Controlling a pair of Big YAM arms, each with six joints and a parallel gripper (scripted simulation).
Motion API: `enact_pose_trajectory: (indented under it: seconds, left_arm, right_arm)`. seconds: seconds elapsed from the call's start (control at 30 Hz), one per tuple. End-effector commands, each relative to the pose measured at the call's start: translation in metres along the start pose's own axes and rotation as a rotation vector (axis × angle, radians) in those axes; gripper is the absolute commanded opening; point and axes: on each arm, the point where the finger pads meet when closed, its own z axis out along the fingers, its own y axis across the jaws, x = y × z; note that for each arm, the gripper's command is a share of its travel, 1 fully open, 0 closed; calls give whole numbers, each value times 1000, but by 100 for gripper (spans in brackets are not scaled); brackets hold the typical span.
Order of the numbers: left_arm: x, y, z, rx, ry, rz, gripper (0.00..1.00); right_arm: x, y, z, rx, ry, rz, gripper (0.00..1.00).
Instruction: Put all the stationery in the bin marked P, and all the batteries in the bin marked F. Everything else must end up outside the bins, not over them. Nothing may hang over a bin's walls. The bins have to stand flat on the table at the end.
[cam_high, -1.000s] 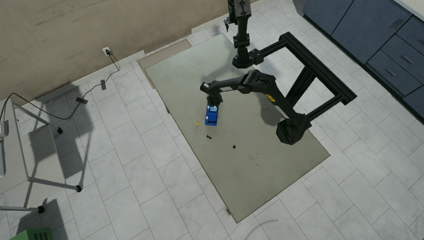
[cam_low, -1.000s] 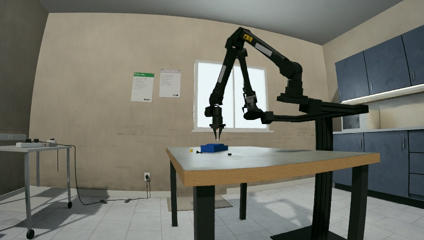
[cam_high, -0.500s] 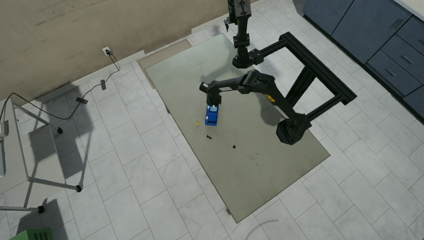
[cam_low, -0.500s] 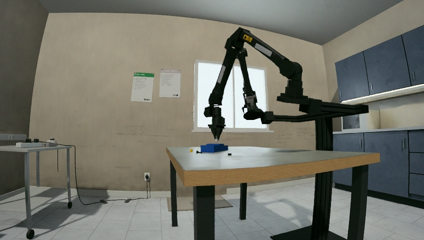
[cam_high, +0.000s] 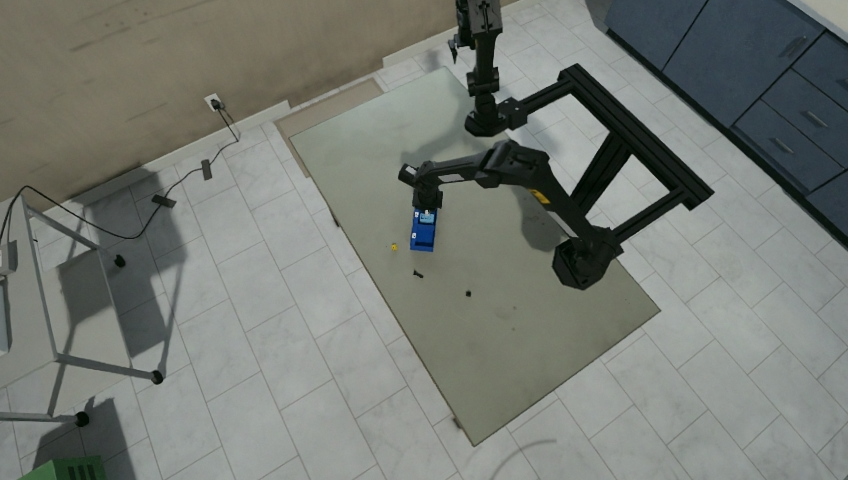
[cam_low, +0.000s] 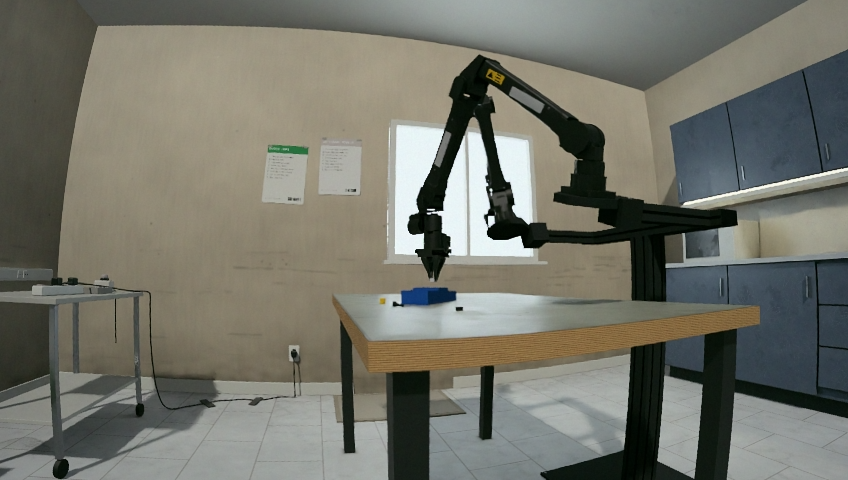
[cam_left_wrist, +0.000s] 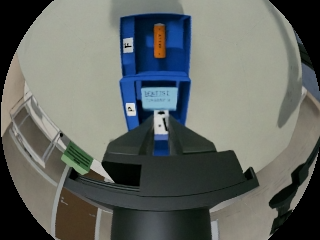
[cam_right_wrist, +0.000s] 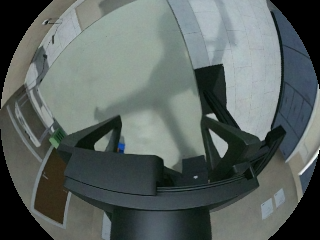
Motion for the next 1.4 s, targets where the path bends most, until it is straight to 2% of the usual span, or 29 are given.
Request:
enact_pose_trajectory:
  seconds: [0.0, 0.73, 0.87, 1.27, 1.3, 1.37]
  left_arm:
    - [-3, 22, 5, -29, -21, -12, 10]
    - [-5, 20, 41, -30, -16, -6, 10]
    - [-4, 27, 28, -37, -19, -11, 10]
    - [2, 10, 32, -23, -12, -8, 10]
    - [2, 9, 34, -21, -11, -7, 29]
    - [3, 9, 33, -18, -10, -7, 29]
  right_arm:
    - [-24, -4, -16, 6, -36, 15, 100]
    - [-24, -4, -16, 6, -36, 15, 100]
    - [-24, -4, -16, 6, -36, 15, 100]
    - [-24, -4, -16, 6, -36, 15, 100]
    - [-24, -4, -16, 6, -36, 15, 100]
    - [-24, -4, -16, 6, -36, 15, 100]
